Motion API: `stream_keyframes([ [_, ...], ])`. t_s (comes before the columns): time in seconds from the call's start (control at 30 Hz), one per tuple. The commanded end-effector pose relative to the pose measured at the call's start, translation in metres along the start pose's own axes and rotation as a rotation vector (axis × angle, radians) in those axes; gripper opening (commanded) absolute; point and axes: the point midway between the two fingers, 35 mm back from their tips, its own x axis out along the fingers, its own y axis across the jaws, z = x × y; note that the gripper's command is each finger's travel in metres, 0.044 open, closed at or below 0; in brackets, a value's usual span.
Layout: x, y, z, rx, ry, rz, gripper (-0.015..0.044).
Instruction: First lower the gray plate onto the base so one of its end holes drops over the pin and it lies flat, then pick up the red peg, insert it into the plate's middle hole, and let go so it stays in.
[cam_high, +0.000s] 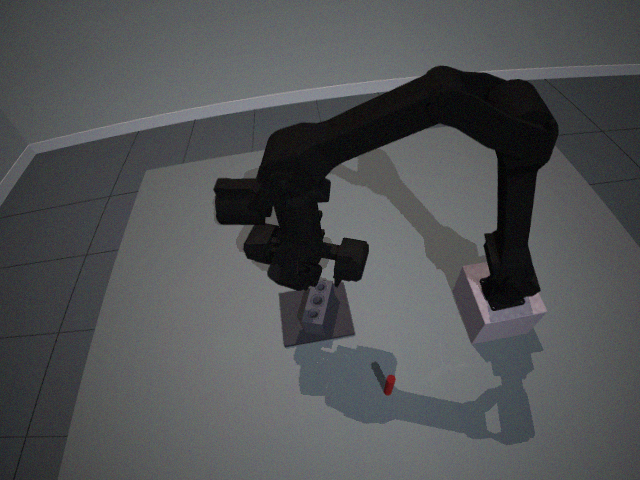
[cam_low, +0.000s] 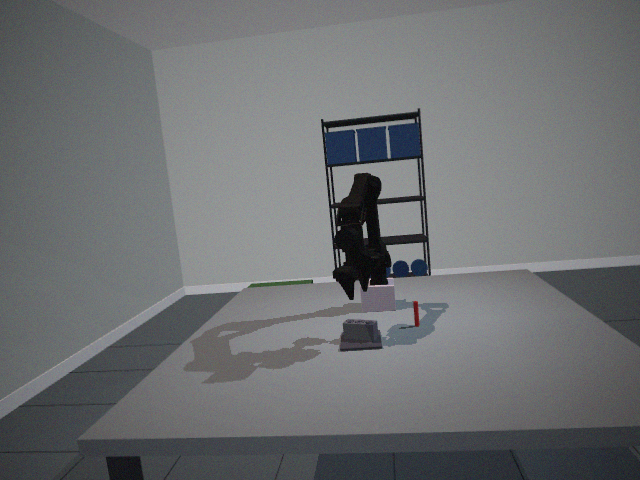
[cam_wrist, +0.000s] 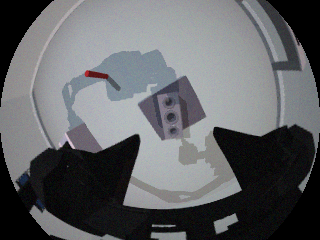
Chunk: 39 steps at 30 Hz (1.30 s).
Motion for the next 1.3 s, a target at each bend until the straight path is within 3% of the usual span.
stream_keyframes([
  [0.0,-0.002,0.014,0.018,0.199,0.0,0.004,0.044],
  [0.47,-0.004,0.086,0.084,1.302,0.001,0.013,0.044],
  [1.27,-0.002,0.163,0.115,2.298,0.014,0.022,0.044],
])
